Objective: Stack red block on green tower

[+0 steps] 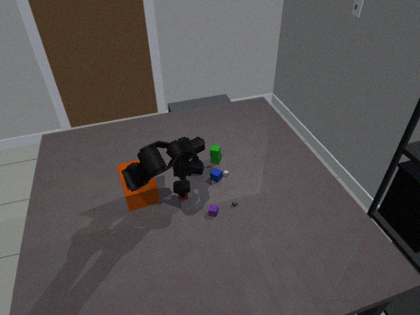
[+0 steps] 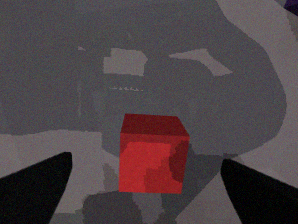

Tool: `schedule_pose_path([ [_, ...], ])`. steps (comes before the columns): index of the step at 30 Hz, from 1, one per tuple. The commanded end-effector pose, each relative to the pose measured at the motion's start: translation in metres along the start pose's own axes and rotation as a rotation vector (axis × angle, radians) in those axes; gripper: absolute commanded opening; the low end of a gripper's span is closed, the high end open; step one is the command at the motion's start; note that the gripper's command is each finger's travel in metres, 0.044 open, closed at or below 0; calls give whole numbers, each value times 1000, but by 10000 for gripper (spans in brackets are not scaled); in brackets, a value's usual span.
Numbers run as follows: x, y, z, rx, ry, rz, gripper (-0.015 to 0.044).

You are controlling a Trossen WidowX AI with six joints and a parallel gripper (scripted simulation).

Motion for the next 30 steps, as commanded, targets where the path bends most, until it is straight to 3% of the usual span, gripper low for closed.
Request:
schedule_pose_path([
  [1, 0, 0, -6, -1, 5, 4, 440],
  [30, -2, 2, -33, -1, 10, 4, 440],
])
Point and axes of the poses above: the point midway between the two fingers, 35 mm back from their tips, its own z axis back along the fingers, its own x axis across the jaws, y = z × x, the point moved 5 cm from there along z, back along the fingers, and after that the axes turned 5 degrees about z, right-handed, at the moved point
